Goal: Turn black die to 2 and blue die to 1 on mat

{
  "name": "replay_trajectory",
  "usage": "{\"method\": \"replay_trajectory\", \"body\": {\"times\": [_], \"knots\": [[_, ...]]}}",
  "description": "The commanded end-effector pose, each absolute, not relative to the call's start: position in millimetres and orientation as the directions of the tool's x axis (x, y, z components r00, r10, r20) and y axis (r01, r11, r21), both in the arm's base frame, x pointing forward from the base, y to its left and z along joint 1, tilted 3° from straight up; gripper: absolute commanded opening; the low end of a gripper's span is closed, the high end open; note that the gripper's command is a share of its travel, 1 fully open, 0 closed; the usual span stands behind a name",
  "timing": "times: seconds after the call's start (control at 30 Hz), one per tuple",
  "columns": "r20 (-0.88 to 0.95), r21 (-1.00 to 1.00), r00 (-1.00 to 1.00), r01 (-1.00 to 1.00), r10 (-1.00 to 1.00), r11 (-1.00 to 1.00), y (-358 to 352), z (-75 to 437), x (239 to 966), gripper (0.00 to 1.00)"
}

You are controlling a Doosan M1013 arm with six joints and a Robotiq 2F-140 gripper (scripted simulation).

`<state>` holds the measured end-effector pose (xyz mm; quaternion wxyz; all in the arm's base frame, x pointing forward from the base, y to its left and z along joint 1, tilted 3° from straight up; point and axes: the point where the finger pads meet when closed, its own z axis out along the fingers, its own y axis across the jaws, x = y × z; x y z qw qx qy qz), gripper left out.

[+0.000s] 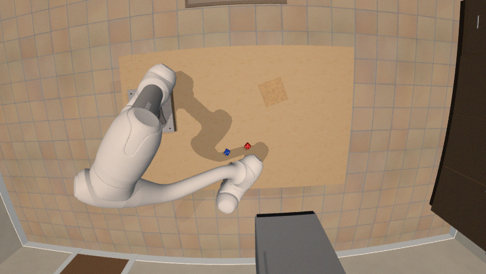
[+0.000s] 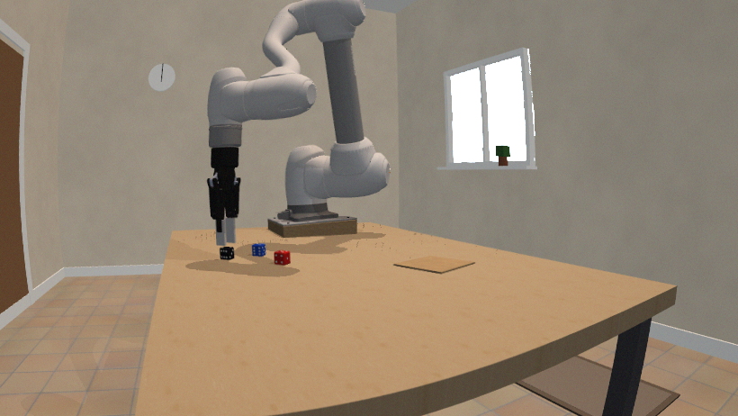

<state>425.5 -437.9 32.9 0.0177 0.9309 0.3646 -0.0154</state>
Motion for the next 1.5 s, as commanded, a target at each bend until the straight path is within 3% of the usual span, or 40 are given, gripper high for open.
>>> {"method": "replay_trajectory", "body": {"times": [0.0,1.47], "knots": [[-0.041,0.022,0.734,0.679,0.678,-0.734,-438,33,426,0.35],[-0.041,0.022,0.734,0.679,0.678,-0.734,-439,-3,425,0.35]]}}
